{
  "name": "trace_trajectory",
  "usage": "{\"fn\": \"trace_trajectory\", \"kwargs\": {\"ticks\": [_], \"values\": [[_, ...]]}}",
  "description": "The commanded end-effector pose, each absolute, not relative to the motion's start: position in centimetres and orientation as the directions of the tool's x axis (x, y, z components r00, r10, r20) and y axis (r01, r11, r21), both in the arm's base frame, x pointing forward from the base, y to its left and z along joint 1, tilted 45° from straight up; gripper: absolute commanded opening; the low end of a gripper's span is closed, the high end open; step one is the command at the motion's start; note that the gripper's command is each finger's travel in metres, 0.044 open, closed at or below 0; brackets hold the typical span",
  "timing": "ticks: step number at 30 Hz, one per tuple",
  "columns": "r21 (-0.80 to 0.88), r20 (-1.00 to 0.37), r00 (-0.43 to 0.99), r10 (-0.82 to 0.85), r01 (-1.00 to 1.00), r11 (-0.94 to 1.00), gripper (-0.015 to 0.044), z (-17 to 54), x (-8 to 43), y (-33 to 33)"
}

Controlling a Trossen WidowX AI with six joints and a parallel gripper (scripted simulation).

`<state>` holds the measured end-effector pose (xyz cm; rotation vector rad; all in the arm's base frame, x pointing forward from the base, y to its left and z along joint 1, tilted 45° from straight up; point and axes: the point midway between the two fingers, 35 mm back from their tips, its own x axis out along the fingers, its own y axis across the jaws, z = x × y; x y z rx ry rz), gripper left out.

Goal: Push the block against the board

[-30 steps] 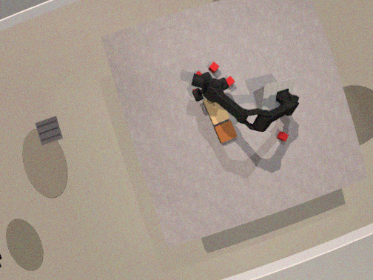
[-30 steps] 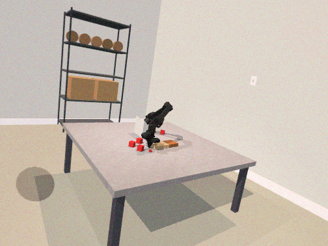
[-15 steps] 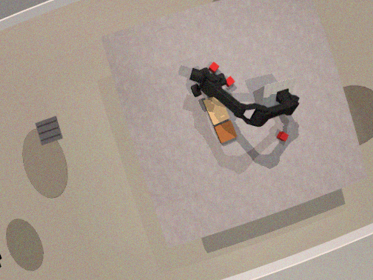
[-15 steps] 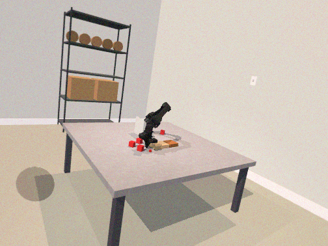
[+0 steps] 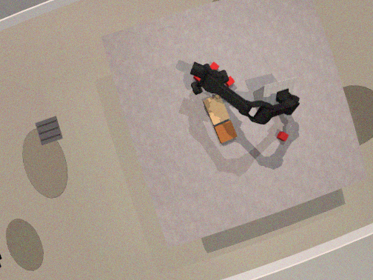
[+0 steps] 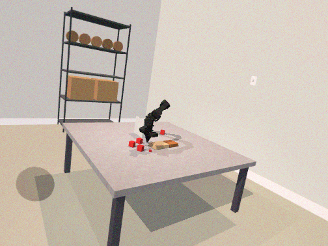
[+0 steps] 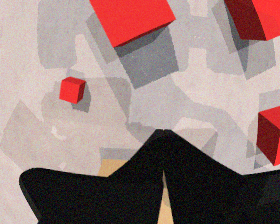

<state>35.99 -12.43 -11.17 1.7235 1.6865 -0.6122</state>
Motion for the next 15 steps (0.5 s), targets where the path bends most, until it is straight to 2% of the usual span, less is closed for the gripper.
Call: {"fn": "trace_trajectory", "kwargs": {"ticks": [1, 10, 15], "values": [[0.126, -0.722, 0.065, 0.689, 0.991, 0.038, 0.0, -10.5, 36.0, -12.6], [0.125, -0.72, 0.064, 0.691, 0.991, 0.038, 0.0, -8.6, 35.9, -10.4], [0.127, -0.719, 0.065, 0.692, 0.991, 0.039, 0.0, -12.2, 36.4, -6.8]]}}
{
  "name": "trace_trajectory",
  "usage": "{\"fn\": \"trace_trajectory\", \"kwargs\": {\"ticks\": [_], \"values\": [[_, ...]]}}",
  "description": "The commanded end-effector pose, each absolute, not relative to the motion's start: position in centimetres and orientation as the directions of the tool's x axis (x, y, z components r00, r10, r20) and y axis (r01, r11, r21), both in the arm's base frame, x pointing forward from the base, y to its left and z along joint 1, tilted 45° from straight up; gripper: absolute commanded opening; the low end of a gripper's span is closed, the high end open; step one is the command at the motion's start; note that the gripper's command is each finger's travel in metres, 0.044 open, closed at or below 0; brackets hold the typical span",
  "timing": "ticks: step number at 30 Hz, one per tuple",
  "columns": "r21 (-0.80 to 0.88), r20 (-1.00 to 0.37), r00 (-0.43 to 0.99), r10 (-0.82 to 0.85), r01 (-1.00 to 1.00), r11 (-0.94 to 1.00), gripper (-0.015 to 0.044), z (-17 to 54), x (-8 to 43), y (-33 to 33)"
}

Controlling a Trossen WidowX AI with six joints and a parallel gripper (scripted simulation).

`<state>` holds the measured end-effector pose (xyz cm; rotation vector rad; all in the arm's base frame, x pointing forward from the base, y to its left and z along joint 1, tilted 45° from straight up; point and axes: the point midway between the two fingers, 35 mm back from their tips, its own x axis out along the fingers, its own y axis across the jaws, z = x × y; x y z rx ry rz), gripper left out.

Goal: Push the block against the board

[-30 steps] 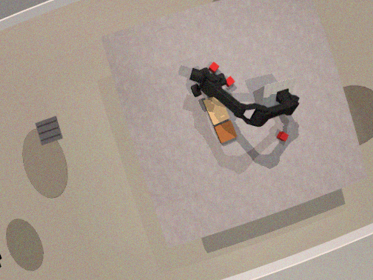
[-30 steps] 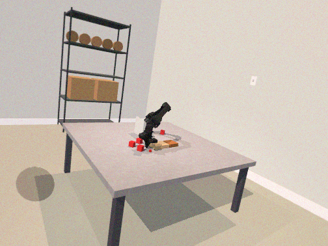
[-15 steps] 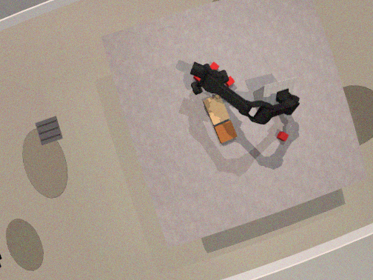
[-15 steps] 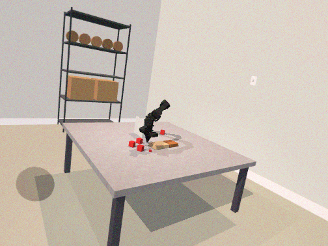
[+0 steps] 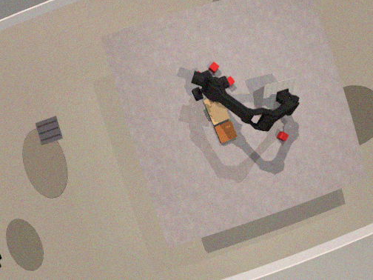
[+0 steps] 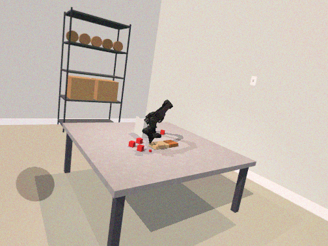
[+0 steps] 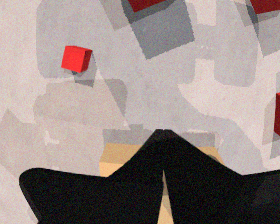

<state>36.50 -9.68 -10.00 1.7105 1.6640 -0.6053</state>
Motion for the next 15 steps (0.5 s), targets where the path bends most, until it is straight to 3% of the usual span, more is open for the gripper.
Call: {"fn": "trace_trajectory", "kwargs": {"ticks": [1, 15], "values": [[0.127, -0.719, 0.065, 0.692, 0.991, 0.04, 0.0, -12.45, 36.39, -6.58], [0.127, -0.719, 0.065, 0.692, 0.991, 0.039, 0.0, -11.59, 36.38, -5.72]]}}
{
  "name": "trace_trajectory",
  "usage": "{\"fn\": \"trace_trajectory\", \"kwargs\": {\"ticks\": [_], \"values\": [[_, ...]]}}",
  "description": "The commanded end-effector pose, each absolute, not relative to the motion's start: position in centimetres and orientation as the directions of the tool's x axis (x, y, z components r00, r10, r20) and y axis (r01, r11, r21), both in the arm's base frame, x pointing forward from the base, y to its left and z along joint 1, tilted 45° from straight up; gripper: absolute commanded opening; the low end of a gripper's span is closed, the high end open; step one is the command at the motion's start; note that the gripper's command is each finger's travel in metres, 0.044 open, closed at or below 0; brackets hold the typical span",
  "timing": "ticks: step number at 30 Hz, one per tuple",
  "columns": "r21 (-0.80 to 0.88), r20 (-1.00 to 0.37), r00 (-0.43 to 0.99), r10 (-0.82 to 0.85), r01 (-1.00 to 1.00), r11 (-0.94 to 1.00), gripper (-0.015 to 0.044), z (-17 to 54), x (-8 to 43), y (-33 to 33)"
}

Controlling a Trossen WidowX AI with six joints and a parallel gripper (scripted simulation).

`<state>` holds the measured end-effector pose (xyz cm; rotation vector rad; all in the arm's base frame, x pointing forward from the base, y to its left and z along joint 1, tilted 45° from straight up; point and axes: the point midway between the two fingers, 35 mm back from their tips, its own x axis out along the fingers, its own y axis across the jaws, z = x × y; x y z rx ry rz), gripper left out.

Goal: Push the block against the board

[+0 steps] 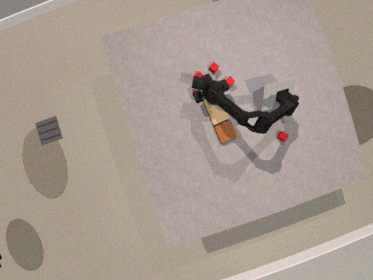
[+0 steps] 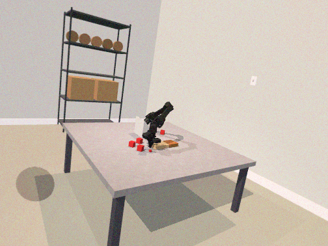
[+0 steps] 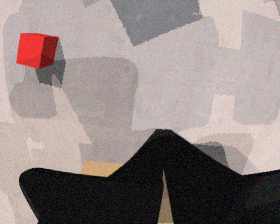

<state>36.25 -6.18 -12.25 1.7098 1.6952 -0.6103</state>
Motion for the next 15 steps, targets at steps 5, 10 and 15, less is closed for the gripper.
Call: {"fn": "trace_trajectory", "kwargs": {"ticks": [5, 10, 15], "values": [[0.127, -0.719, 0.065, 0.692, 0.991, 0.039, 0.0, -11.0, 36.3, -5.1], [0.127, -0.719, 0.065, 0.692, 0.991, 0.039, 0.0, -10.5, 36.3, -4.5], [0.126, -0.719, 0.064, 0.692, 0.991, 0.039, 0.0, -9.9, 36.2, -3.9]]}}
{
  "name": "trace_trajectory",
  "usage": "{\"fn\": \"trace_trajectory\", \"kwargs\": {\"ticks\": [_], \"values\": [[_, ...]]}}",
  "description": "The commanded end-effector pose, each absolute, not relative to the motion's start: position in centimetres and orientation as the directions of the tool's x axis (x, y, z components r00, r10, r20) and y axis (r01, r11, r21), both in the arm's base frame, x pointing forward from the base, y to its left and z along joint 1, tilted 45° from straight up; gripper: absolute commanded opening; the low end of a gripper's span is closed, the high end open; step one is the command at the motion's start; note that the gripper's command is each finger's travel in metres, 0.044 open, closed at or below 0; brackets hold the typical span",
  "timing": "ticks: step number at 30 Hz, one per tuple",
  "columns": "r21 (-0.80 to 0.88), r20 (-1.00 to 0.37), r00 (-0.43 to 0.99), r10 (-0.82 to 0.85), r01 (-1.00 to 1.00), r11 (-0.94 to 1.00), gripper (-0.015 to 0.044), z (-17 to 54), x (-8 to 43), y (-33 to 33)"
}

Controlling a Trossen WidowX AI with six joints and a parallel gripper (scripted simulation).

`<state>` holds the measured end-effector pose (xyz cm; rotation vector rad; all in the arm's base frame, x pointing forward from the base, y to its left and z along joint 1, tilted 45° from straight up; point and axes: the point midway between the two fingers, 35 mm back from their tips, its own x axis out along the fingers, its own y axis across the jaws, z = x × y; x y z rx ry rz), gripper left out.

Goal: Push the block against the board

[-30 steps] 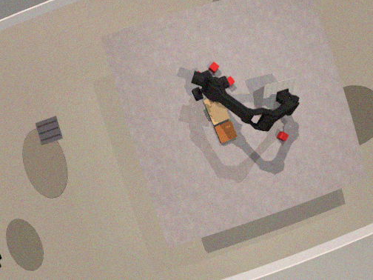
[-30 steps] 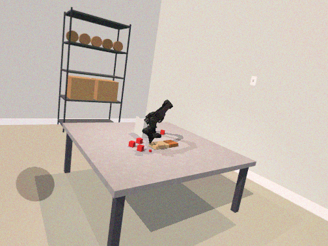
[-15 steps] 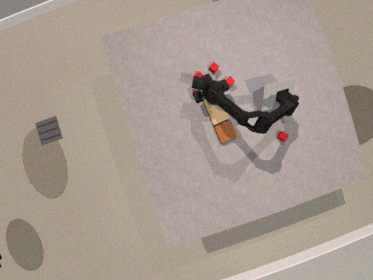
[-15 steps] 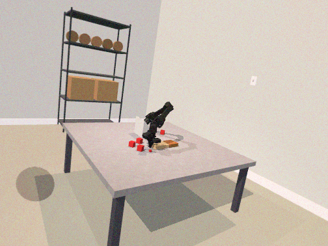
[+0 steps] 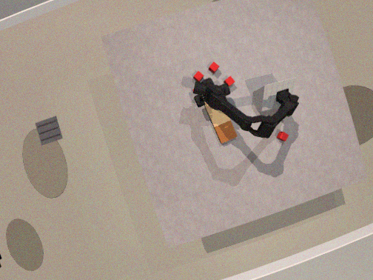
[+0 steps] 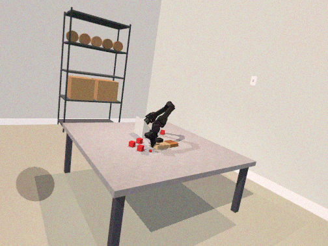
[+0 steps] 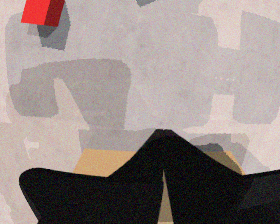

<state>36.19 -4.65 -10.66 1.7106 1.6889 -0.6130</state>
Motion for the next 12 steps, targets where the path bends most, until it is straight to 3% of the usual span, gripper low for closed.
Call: {"fn": "trace_trajectory", "kwargs": {"ticks": [1, 12], "values": [[0.126, -0.719, 0.064, 0.692, 0.991, 0.039, 0.0, -9.8, 36.2, -3.8], [0.127, -0.719, 0.065, 0.692, 0.991, 0.039, 0.0, -10.7, 36.4, -4.8]]}}
